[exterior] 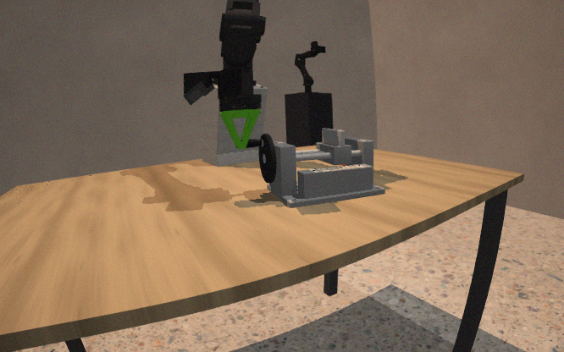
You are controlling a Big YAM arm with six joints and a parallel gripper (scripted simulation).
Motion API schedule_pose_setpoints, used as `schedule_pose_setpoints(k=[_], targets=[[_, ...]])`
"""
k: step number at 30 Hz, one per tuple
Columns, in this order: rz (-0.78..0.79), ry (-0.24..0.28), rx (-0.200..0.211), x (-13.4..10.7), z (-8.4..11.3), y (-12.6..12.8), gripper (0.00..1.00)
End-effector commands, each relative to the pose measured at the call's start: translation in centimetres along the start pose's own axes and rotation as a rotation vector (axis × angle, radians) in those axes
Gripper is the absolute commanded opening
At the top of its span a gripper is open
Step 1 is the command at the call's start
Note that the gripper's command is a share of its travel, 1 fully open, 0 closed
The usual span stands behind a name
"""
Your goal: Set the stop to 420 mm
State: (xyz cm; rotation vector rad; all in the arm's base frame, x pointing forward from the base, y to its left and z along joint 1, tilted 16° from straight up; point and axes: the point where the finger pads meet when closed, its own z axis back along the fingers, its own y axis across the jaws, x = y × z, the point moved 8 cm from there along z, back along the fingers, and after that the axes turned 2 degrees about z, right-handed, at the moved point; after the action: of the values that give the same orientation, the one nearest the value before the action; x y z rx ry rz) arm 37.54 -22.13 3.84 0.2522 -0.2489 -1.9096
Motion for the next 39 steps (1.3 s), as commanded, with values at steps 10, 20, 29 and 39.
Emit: schedule_pose_setpoints(k=[10, 20, 29, 39], targets=[[0.007, 0.008, -0.030, 0.0, -1.3, -1.7, 0.06], [0.010, 0.007, -0.021, -0.1, -1.6, -1.7, 0.06], [0.009, 0.010, -0.031, -0.2, -1.9, -2.1, 0.06], [0.011, 0.010, -0.022, -0.5, -2.7, -2.0, 0.06]])
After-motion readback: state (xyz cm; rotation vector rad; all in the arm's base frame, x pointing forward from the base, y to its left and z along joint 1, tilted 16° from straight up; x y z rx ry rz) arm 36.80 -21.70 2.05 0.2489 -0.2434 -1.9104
